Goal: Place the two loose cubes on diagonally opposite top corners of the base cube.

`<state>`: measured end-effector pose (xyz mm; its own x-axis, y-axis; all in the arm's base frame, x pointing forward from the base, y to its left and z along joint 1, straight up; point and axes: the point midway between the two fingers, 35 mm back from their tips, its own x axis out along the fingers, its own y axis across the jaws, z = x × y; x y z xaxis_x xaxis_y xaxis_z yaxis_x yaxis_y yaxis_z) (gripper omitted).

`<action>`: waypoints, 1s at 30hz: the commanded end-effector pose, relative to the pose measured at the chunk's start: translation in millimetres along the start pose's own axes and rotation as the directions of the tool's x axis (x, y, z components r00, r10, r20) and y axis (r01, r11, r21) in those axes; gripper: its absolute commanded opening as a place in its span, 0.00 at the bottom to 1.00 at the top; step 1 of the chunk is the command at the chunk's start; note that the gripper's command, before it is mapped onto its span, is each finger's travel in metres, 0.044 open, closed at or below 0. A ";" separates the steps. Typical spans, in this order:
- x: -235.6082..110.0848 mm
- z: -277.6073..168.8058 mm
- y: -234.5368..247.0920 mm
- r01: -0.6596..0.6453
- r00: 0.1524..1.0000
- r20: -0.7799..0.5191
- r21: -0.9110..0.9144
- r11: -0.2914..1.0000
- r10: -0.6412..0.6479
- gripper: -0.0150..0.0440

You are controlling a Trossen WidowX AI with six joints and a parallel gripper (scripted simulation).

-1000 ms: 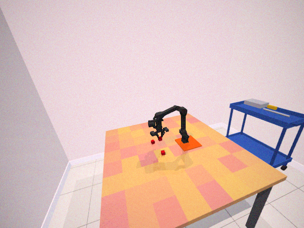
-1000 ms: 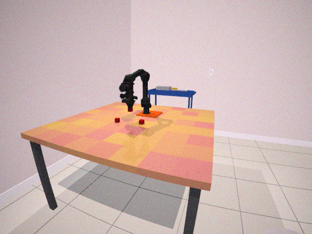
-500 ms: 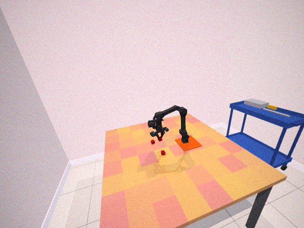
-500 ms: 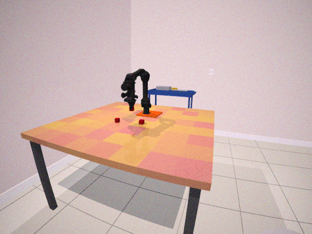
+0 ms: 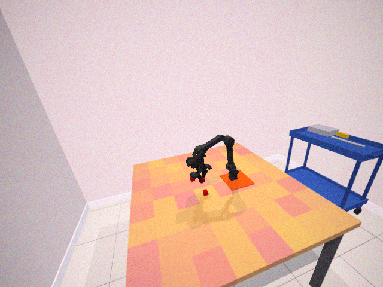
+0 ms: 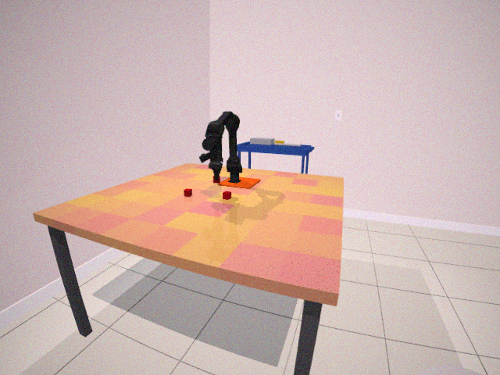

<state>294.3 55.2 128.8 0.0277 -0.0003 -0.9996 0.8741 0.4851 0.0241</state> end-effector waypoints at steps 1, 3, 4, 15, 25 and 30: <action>5.1 -9.9 7.5 -0.004 1.000 -0.004 -0.065 0.998 0.004 0.43; 7.9 -14.8 10.9 -0.005 1.000 -0.005 -0.096 0.995 0.004 0.43; 9.2 -17.3 12.6 -0.005 1.000 -0.005 -0.112 0.994 0.004 0.43; 16.9 -31.4 21.5 -0.006 1.000 -0.007 -0.196 0.981 0.005 0.43; 25.6 -31.4 22.0 -0.007 1.000 -0.007 -0.196 0.981 0.005 0.43; 35.4 -31.5 22.2 -0.006 1.000 -0.007 -0.196 0.981 0.005 0.43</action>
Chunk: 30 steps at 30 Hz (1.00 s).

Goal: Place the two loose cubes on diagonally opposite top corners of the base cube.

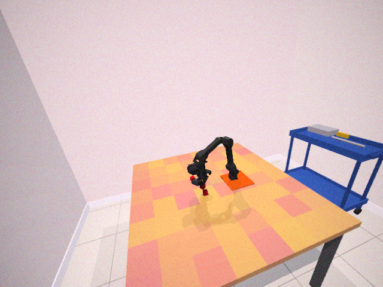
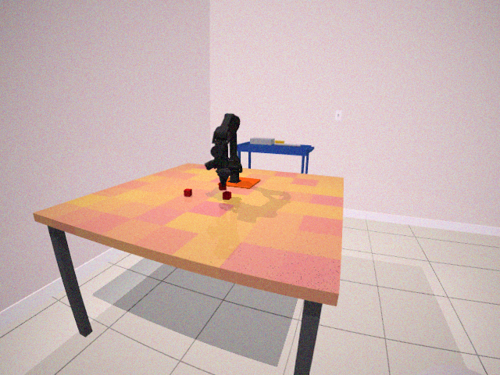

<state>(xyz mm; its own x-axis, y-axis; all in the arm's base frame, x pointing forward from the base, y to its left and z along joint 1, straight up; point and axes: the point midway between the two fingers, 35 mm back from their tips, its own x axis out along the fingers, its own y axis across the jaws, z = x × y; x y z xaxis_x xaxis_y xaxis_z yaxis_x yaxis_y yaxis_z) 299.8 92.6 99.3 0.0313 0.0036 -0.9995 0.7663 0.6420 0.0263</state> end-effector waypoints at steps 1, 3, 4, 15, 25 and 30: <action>7.8 -1.0 0.2 -0.001 1.000 -0.005 -0.007 1.000 0.001 0.43; 11.7 -1.1 0.1 -0.001 1.000 -0.005 -0.007 1.000 0.001 0.43; 13.3 -1.1 0.1 -0.001 1.000 -0.005 -0.007 1.000 0.001 0.43; 15.6 -1.2 0.1 -0.001 1.000 -0.005 -0.006 1.000 0.001 0.43; 15.9 -1.2 0.1 -0.001 1.000 -0.005 -0.006 1.000 0.001 0.43; 15.9 -1.2 0.1 -0.001 1.000 -0.005 -0.006 1.000 0.001 0.52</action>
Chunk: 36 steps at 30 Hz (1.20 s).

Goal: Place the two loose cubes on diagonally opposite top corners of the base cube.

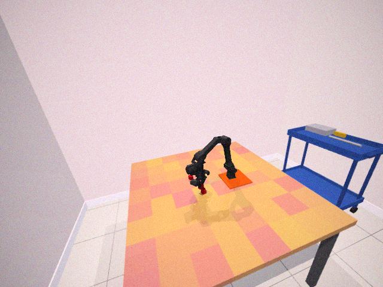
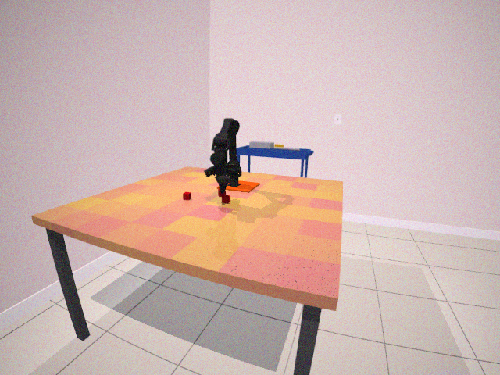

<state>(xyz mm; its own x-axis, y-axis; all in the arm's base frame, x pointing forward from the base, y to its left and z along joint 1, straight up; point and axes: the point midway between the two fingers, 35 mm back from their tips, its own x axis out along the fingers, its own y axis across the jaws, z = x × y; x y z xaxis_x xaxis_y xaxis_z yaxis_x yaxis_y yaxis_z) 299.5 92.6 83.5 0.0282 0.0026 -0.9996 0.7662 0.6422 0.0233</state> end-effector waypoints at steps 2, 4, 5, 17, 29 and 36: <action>0.2 -0.7 0.8 -0.004 1.000 -0.004 -0.005 1.000 0.004 0.60; 0.2 -0.7 0.8 -0.004 1.000 -0.004 -0.005 1.000 0.004 0.60; 0.2 -0.7 0.8 -0.004 1.000 -0.004 -0.005 1.000 0.004 0.60; -18.1 0.1 0.0 0.000 1.000 0.000 0.000 1.000 0.000 0.60; -27.6 0.5 -0.8 0.002 1.000 -0.001 0.002 1.000 -0.002 0.65; -35.5 32.8 -7.6 -0.019 1.000 -0.008 0.109 0.994 0.021 0.70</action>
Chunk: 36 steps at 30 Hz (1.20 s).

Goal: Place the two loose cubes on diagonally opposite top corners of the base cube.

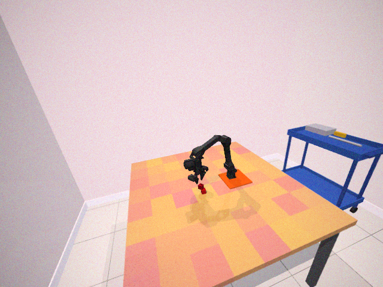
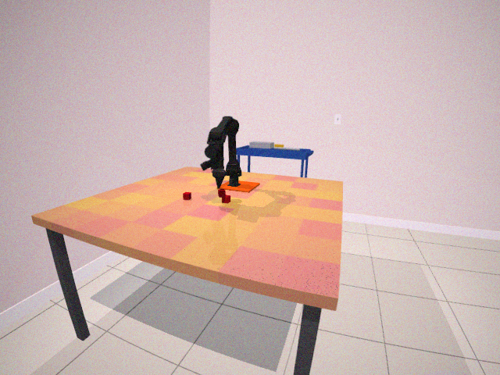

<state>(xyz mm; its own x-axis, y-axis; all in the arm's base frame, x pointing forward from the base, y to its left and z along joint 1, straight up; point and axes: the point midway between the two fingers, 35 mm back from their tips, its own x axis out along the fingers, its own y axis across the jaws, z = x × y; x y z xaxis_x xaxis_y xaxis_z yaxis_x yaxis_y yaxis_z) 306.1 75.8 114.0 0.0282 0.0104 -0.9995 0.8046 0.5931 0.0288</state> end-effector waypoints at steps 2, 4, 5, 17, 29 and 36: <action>-8.9 28.8 -4.7 -0.020 1.000 -0.003 0.083 0.996 0.020 0.70; -11.9 39.6 -7.6 -0.020 1.000 -0.001 0.107 0.994 0.020 0.70; -13.7 46.2 -9.7 -0.019 1.000 0.000 0.121 0.993 0.019 0.70; -37.6 128.1 -51.0 -0.005 1.000 0.016 0.289 0.957 0.000 0.70; -37.4 159.1 -75.3 0.001 1.000 0.020 0.357 0.934 -0.009 0.70; 10.6 159.6 -76.0 0.001 1.000 0.020 0.357 0.934 -0.009 0.70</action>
<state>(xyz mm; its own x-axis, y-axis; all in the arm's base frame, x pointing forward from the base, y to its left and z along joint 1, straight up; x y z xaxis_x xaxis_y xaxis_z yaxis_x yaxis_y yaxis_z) 341.7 -96.8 120.8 0.0397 -0.0078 -0.9992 0.9642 0.2627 0.0363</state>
